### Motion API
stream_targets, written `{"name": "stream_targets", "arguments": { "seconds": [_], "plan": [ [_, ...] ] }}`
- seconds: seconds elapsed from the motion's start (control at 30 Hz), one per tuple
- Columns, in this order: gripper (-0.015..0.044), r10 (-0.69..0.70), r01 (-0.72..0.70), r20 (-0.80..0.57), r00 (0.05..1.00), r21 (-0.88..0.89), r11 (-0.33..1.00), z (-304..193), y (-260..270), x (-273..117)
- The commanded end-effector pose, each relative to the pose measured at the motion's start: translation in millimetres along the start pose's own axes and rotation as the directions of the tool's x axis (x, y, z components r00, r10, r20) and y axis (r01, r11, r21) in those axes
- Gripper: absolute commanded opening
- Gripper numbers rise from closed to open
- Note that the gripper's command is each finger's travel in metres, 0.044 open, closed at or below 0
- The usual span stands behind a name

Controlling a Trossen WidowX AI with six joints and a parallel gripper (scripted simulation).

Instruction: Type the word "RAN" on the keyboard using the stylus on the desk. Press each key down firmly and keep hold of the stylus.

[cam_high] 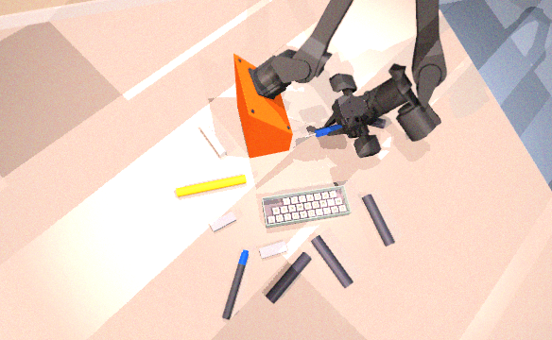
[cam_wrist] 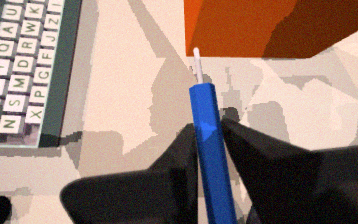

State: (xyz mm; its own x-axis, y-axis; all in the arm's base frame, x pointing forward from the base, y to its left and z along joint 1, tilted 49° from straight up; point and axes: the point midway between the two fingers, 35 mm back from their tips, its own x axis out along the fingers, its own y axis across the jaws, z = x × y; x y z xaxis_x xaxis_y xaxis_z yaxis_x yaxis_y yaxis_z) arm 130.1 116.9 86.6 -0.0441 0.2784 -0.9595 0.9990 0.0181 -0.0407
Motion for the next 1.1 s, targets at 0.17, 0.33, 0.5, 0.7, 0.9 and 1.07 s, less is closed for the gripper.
{"name": "stream_targets", "arguments": {
  "seconds": [0.17,0.33,0.5,0.7,0.9,1.07],
  "plan": [
    [0.0000,-0.021,0.033,0.048,0.999,-0.246,0.969,5.5,18.2,-7.1],
    [0.0000,-0.039,0.064,0.073,0.997,-0.376,0.925,8.9,27.0,-10.0],
    [0.0000,-0.058,0.099,0.097,0.994,-0.497,0.862,12.8,35.9,-12.8],
    [0.0000,-0.083,0.143,0.123,0.989,-0.630,0.764,18.1,46.6,-15.6],
    [0.0000,-0.110,0.183,0.147,0.983,-0.744,0.643,24.2,57.3,-18.0],
    [0.0000,-0.134,0.212,0.165,0.977,-0.821,0.530,30.1,66.4,-19.8]
  ]
}}
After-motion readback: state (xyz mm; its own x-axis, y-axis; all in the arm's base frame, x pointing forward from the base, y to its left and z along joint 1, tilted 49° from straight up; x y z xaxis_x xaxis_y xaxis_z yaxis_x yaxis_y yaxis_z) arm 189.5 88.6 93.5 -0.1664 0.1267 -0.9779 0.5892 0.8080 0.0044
